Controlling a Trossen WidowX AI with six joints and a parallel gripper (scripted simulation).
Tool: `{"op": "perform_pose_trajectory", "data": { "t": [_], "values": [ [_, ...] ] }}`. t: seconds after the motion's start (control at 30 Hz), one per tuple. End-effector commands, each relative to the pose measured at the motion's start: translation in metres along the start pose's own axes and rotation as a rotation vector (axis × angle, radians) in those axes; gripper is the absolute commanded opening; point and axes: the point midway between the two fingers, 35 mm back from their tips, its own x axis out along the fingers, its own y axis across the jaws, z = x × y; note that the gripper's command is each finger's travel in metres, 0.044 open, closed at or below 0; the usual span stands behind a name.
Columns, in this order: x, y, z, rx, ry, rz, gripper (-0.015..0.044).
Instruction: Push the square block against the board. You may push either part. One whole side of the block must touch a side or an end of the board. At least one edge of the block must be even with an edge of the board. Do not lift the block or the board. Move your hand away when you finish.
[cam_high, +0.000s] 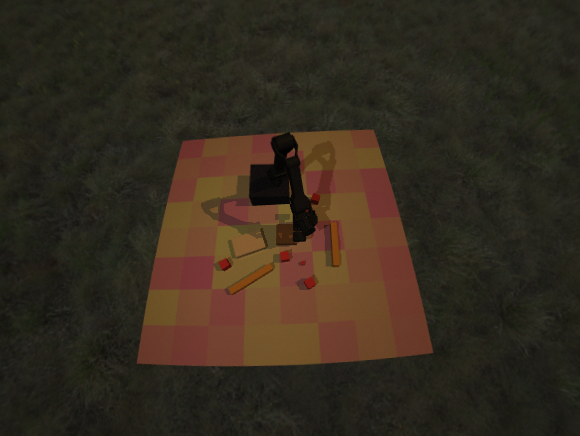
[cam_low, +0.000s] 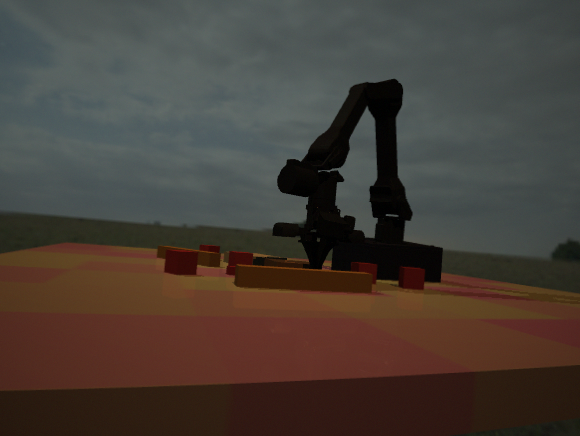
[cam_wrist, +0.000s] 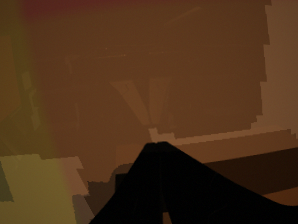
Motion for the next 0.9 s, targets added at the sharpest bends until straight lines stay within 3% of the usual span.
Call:
{"op": "perform_pose_trajectory", "data": {
  "t": [0.0, 0.87],
  "values": [
    [0.001, 0.002, -0.007, 0.001, 0.004, 0.005, 0.0],
    [0.001, -0.002, -0.042, 0.0, 0.007, 0.005, 0.0]
  ]
}}
